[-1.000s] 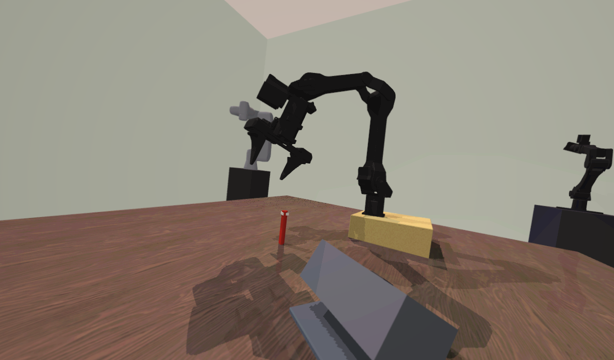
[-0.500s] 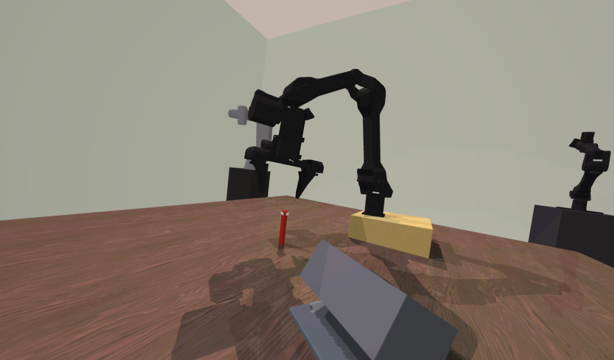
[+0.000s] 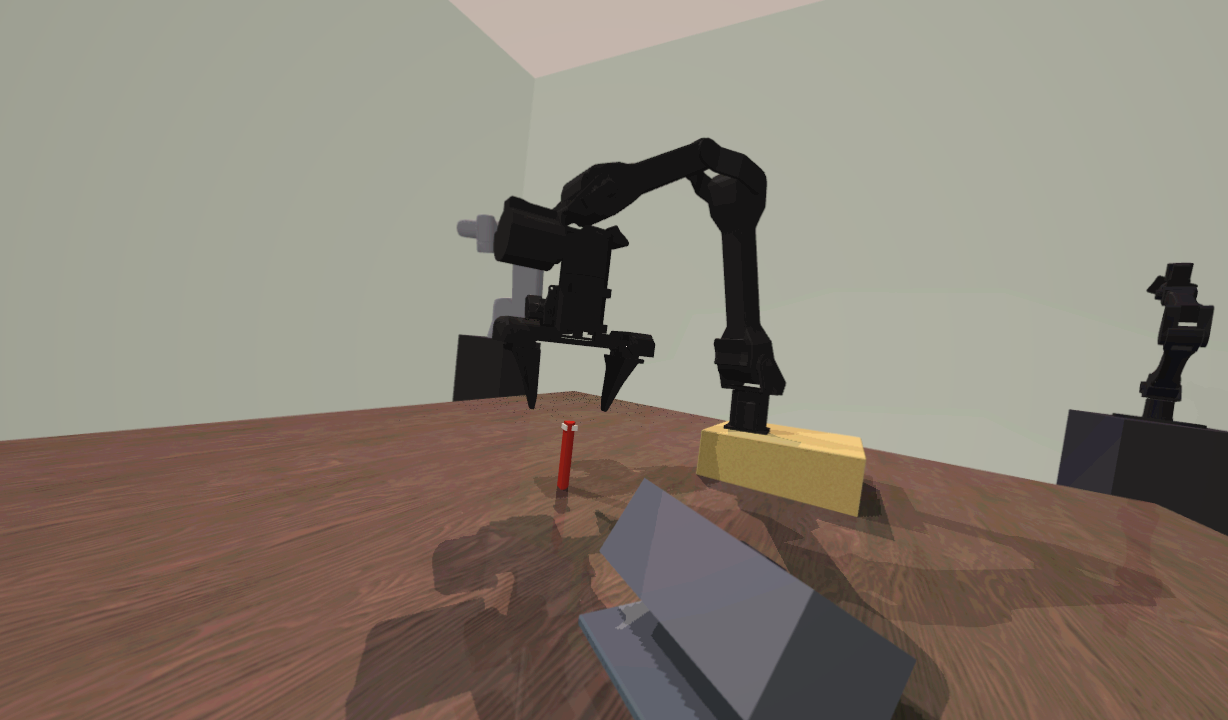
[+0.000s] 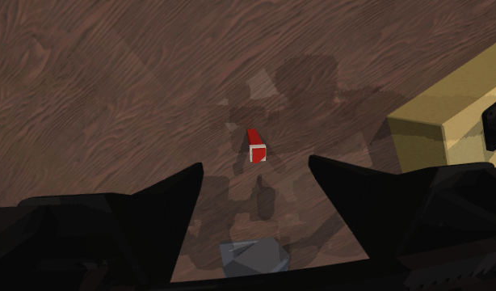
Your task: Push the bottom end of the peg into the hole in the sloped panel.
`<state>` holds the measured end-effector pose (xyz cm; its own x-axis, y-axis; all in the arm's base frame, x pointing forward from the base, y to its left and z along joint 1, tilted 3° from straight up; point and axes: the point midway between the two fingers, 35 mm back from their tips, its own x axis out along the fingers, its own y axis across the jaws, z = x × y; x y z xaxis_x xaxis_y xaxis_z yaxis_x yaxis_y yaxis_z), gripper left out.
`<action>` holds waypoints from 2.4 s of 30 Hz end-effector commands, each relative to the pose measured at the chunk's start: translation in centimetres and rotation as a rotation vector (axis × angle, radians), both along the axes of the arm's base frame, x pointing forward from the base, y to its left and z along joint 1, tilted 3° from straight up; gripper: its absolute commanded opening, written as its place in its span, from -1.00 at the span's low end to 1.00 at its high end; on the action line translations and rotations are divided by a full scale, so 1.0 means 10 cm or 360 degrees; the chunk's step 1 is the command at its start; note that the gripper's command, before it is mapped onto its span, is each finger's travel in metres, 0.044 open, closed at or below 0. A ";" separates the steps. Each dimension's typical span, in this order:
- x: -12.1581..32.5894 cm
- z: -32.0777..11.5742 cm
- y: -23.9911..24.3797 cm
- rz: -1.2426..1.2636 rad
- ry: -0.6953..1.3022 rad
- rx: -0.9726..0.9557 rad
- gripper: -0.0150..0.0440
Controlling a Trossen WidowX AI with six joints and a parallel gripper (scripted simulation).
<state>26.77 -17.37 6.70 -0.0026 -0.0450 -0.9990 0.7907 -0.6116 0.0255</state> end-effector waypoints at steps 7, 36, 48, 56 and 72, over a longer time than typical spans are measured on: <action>-0.01 -0.18 -0.01 -0.0009 0.0013 -0.0002 1.00; -0.02 -0.54 -0.01 -0.0009 0.0007 0.0004 0.82; -0.02 -0.54 -0.01 -0.0009 0.0007 0.0004 -0.25; -0.02 -0.54 -0.01 -0.0009 0.0007 0.0004 -0.49; 0.02 0.04 0.01 -0.0009 0.0011 0.0000 -0.49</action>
<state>26.92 -17.34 5.77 -0.0073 -0.0420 -0.9991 0.7906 -0.6120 0.0199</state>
